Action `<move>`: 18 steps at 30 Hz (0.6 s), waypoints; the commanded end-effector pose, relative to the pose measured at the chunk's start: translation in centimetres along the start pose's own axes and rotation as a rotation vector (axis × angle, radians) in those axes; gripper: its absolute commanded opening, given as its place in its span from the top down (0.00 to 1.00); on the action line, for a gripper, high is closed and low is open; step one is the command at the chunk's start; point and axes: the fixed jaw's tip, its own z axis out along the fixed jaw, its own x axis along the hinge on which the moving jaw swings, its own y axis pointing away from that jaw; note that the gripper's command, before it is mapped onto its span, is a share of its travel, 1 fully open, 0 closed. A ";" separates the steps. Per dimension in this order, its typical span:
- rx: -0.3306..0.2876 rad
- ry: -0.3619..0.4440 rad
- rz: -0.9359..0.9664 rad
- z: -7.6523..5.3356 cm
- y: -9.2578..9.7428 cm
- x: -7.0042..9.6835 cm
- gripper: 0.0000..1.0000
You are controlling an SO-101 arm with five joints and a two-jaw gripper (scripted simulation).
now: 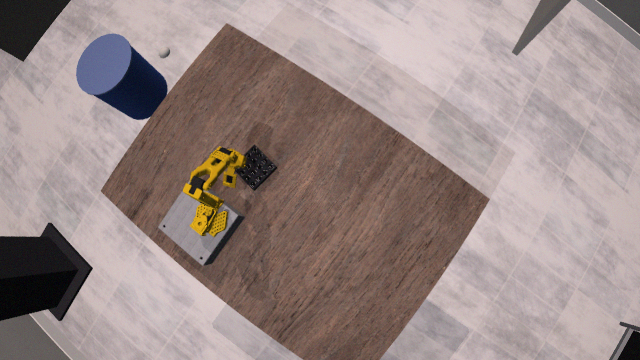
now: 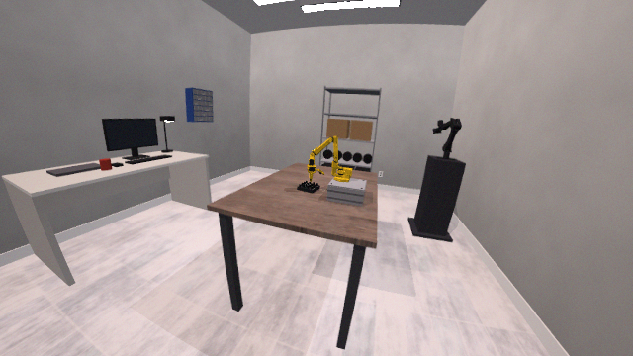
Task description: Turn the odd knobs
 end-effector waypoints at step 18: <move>0.004 -0.017 0.016 0.1 0.6 2.6 0.90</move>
